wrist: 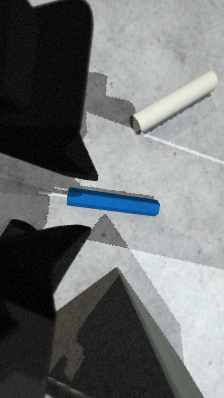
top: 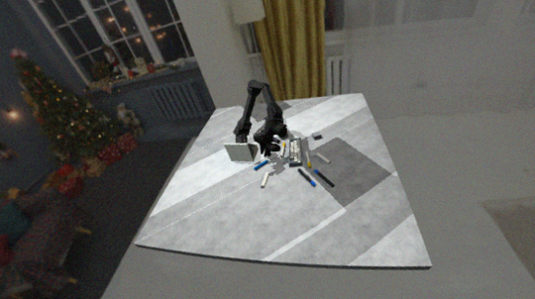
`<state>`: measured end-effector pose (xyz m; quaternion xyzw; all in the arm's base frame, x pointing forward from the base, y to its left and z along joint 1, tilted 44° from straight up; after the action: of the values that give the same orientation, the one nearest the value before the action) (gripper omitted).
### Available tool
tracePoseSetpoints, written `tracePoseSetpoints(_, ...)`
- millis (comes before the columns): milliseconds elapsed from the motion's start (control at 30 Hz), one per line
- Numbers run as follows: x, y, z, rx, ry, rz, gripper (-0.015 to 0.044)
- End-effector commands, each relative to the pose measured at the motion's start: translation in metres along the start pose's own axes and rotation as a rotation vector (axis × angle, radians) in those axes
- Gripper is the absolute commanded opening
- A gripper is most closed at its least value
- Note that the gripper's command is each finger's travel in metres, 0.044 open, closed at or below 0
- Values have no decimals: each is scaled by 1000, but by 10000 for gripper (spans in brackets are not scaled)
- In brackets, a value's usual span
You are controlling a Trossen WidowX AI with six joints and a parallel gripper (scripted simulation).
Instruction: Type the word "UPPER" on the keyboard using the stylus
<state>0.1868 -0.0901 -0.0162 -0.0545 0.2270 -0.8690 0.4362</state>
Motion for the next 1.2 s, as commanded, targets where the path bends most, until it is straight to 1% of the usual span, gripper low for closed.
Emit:
tracePoseSetpoints(0, -1, 0, -4, -2, -4, -8, 150)
tracePoseSetpoints(1167, -11, 0, -23, -2, -3, -8, 150)
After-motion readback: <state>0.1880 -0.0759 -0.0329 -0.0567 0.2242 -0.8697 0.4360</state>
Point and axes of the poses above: the point midway between the two fingers, 35 mm back from their tips, its own z axis back along the fingers, its own y axis across the jaws, x = y × z, the point moved 2 cm from there along z, back along the fingers
